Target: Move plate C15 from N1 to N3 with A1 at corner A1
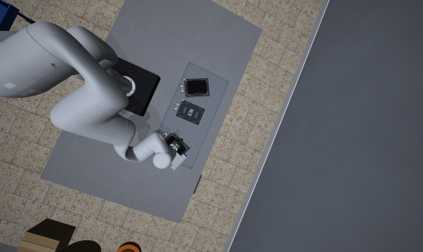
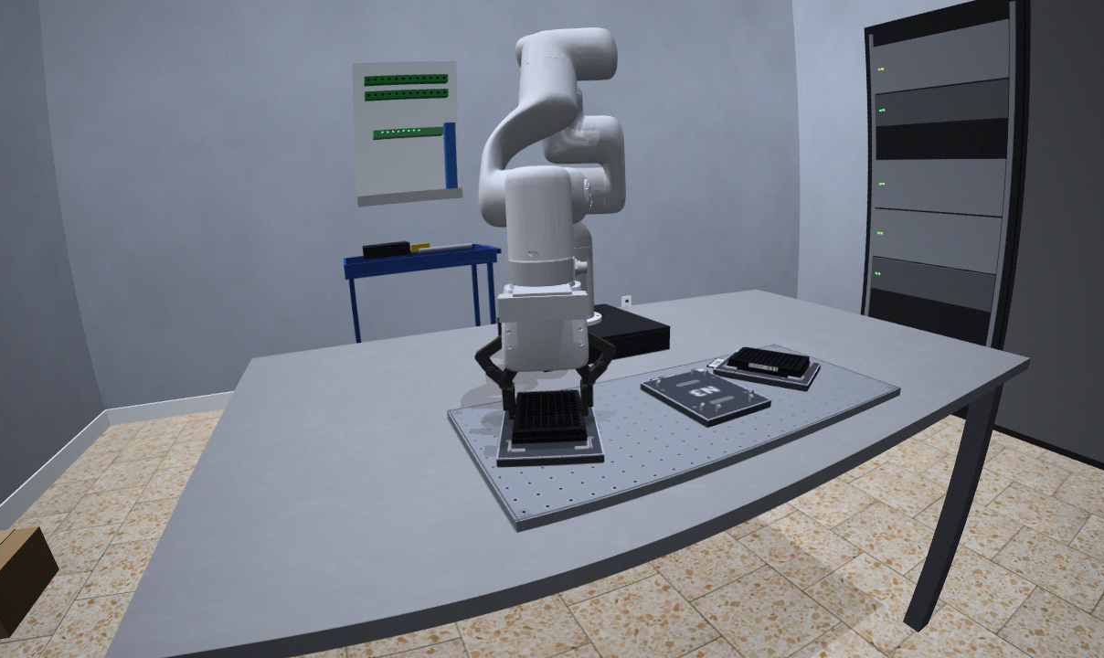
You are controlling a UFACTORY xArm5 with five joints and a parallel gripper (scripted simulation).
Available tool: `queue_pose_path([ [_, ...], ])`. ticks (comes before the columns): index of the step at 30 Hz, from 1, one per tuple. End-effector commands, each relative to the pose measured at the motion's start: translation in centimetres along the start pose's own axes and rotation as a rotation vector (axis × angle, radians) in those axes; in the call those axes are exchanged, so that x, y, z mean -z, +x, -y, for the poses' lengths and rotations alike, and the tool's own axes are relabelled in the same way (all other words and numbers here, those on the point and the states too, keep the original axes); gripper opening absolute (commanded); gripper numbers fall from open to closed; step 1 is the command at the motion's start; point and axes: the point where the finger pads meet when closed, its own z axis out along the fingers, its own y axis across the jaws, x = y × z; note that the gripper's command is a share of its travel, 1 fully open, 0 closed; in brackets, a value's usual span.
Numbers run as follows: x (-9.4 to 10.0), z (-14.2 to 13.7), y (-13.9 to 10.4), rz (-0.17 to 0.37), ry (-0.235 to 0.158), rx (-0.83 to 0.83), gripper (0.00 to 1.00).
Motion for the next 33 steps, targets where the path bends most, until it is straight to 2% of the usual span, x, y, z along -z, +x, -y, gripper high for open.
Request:
queue_pose_path([
  [1,0.4,0.0,0.1,-0.003,-0.004,0.000,0.00],
  [21,1.2,0.0,0.1,-0.003,-0.004,0.000,0.00],
  [33,2.9,0.0,0.1,-0.003,-0.004,0.000,0.00],
])
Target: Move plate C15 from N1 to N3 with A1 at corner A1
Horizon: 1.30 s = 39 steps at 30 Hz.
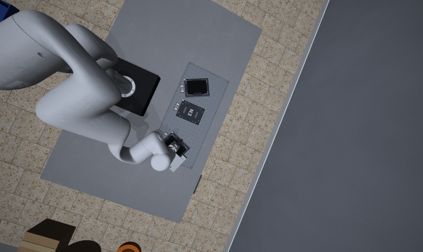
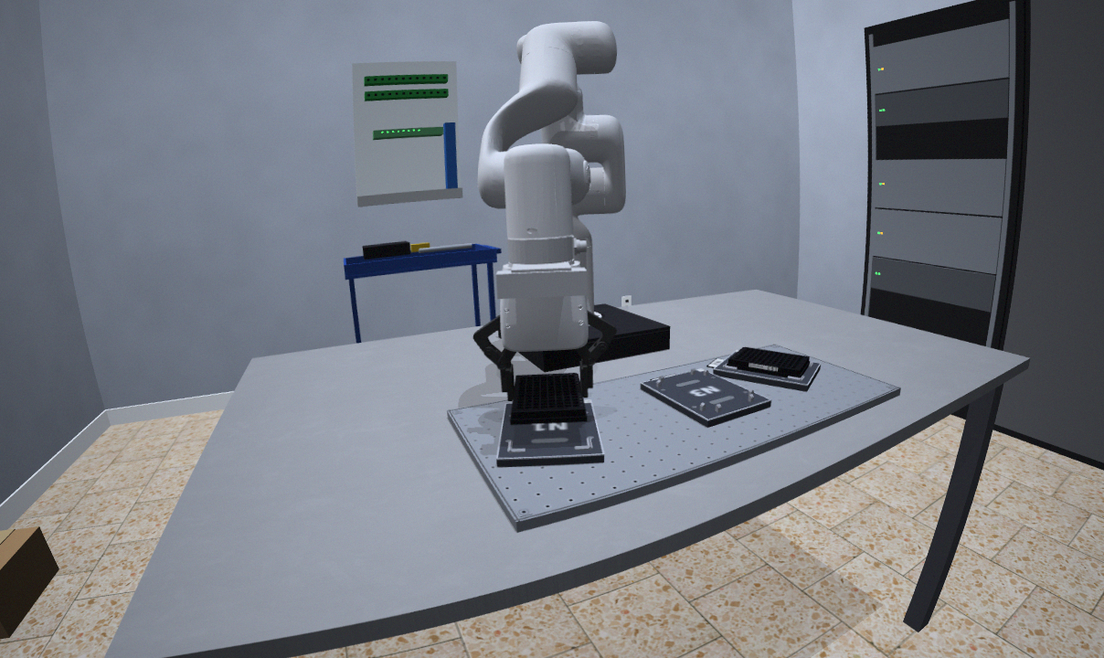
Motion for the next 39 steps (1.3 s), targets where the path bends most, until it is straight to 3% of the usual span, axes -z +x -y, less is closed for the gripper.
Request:
queue_pose_path([
  [1,0.6,0.0,0.1,-0.002,-0.003,0.000,0.00],
  [39,6.3,0.0,0.1,-0.002,-0.003,0.000,0.00],
])
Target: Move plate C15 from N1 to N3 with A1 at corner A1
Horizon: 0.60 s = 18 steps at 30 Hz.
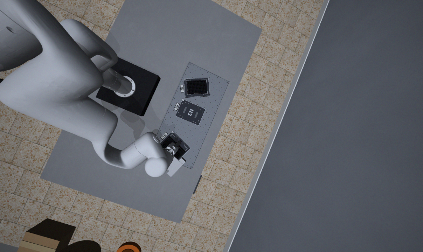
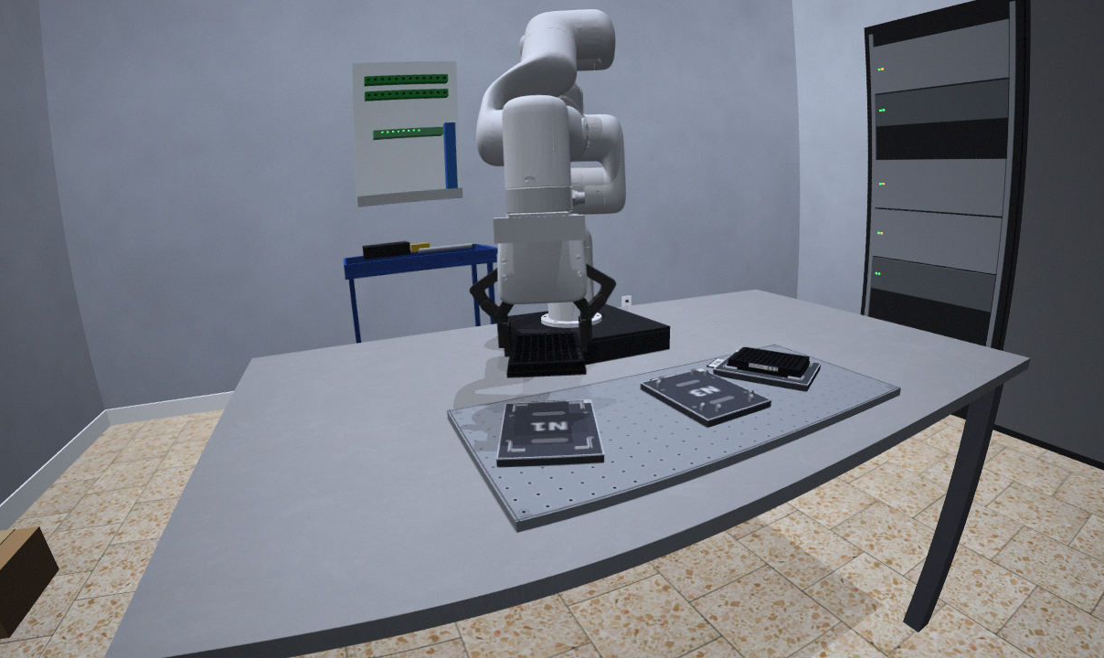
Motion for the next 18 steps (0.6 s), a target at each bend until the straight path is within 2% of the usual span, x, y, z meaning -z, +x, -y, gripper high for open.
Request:
queue_pose_path([
  [1,0.9,0.0,0.1,-0.004,-0.004,0.000,0.00],
  [15,1.3,0.0,0.1,-0.004,-0.004,0.000,0.00],
  [18,1.3,1.4,-0.4,-0.004,-0.004,0.100,0.00],
])
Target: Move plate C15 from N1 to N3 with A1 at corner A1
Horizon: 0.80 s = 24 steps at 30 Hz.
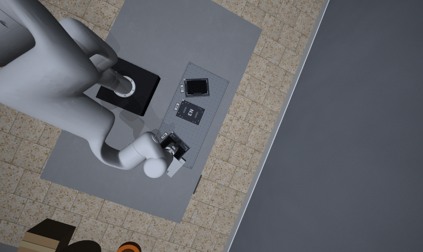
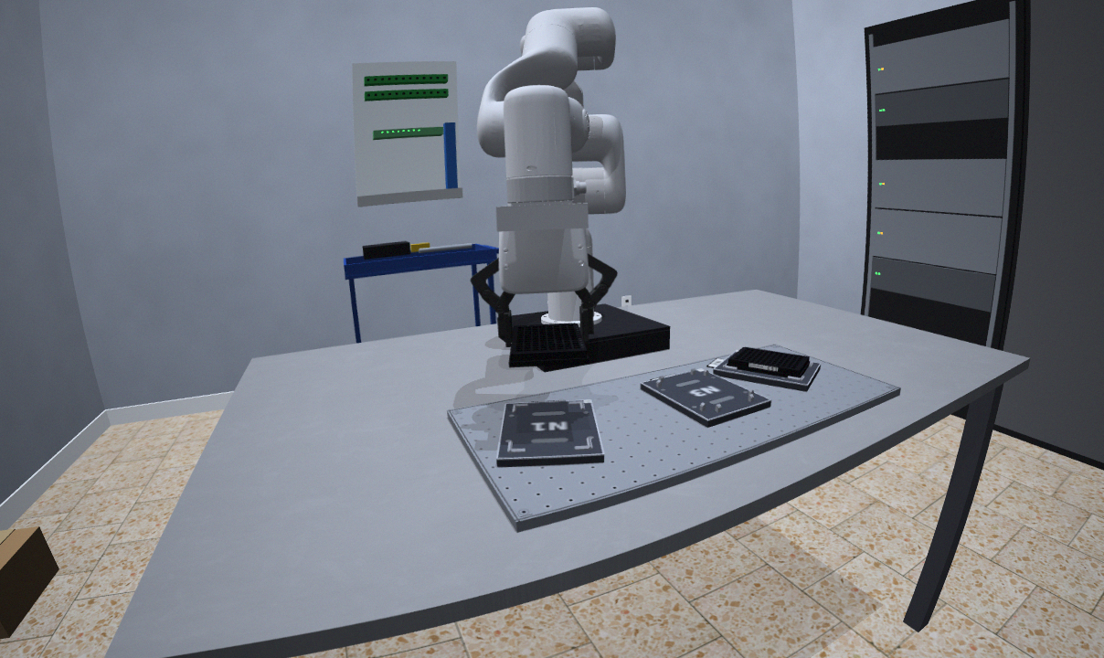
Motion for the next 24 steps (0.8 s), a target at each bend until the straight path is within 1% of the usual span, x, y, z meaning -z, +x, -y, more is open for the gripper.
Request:
queue_pose_path([
  [1,0.2,1.7,-0.5,-0.003,-0.004,0.117,0.00],
  [8,0.1,5.0,-1.6,-0.003,-0.004,0.350,0.00],
  [10,0.1,5.0,-1.6,-0.003,-0.004,0.350,0.00],
  [11,0.1,5.5,-1.8,-0.003,-0.004,0.374,0.00],
  [24,0.1,11.6,-4.0,-0.003,-0.004,0.374,0.00],
])
